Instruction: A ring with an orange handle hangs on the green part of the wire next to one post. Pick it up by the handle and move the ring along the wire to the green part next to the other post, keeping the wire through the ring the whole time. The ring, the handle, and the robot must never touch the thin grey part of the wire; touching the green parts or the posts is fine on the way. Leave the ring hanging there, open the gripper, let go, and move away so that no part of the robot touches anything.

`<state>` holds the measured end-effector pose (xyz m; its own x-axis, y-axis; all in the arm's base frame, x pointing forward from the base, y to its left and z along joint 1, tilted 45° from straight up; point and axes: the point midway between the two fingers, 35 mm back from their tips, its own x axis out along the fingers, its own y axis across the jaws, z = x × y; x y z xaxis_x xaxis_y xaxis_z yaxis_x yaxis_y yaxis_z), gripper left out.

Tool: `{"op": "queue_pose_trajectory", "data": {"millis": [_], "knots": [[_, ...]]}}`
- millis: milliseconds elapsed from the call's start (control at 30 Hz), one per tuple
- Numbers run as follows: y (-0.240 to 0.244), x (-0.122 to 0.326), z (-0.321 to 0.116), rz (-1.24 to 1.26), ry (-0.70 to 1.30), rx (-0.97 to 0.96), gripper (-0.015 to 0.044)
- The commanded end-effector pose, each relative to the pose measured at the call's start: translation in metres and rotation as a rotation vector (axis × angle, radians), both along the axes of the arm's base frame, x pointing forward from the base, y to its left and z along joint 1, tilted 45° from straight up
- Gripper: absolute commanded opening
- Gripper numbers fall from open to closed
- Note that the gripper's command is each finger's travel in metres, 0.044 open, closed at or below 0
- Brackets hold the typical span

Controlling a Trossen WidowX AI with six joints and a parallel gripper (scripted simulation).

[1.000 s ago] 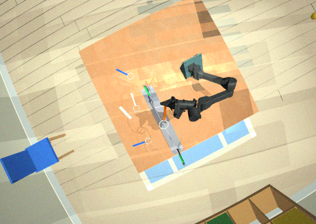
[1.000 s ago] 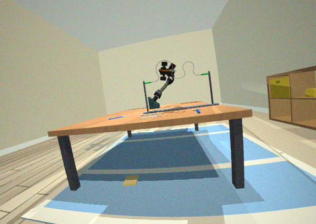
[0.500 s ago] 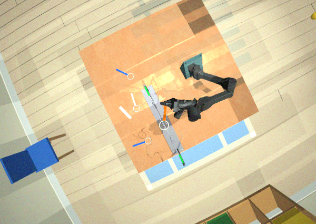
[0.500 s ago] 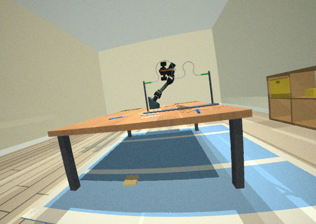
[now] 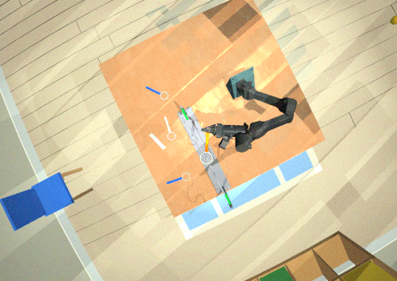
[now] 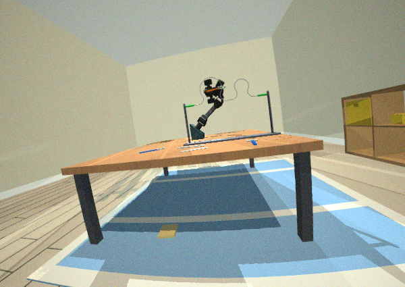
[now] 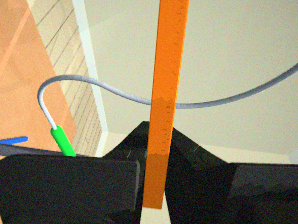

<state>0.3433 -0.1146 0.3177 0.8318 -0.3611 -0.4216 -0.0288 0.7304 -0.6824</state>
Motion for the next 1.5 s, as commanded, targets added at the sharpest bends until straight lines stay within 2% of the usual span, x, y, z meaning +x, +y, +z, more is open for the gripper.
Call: {"op": "queue_pose_trajectory", "data": {"millis": [0, 1467], "knots": [[0.000, 0.000, 0.002, -0.004, -0.014, 0.046, -0.0150], [0.016, 0.002, -0.008, -0.005, -0.073, 0.570, -0.0150]]}}
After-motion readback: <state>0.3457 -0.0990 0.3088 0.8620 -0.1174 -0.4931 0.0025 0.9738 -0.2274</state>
